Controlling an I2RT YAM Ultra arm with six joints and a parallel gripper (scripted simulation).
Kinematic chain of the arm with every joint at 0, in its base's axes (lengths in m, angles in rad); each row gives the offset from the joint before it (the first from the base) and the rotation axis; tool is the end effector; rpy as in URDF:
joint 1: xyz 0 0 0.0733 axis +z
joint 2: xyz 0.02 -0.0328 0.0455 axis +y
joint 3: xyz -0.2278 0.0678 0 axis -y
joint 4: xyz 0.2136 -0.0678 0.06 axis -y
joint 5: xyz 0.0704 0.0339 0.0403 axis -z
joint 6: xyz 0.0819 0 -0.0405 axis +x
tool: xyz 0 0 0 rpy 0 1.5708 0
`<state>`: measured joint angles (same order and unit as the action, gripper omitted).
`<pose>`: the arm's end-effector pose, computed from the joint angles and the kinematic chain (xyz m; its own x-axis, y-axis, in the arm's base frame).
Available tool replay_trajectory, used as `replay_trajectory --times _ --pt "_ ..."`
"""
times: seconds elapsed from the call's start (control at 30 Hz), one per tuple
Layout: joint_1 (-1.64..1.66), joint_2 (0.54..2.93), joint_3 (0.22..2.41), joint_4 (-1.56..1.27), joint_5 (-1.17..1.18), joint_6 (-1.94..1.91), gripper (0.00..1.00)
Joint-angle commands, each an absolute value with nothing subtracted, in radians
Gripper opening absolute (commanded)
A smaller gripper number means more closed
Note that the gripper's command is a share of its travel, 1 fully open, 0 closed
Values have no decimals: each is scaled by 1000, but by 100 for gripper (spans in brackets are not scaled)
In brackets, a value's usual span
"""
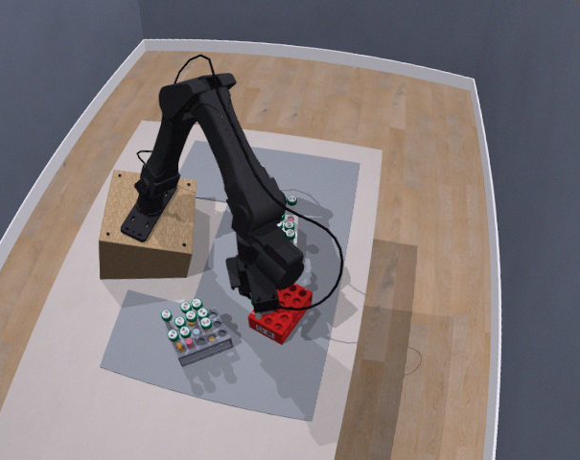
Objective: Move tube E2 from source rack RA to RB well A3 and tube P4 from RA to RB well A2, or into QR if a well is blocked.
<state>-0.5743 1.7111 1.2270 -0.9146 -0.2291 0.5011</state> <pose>0.2578 -0.1434 0.1501 -0.4870 0.8724 -0.0427 0.8327 0.4785 0.2785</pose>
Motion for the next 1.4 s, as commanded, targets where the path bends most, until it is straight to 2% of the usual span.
replay_trajectory --times 0.0,0.67,1.17,1.2,1.37 --pt "-596 1675 1286 -967 -240 487 30" --pt "-632 1617 1402 -1150 -246 450 30" --pt "-624 1648 1402 -1146 -238 456 30" --pt "-623 1626 1406 -1128 -241 420 0" --pt "-587 1574 1291 -1103 -225 280 0"
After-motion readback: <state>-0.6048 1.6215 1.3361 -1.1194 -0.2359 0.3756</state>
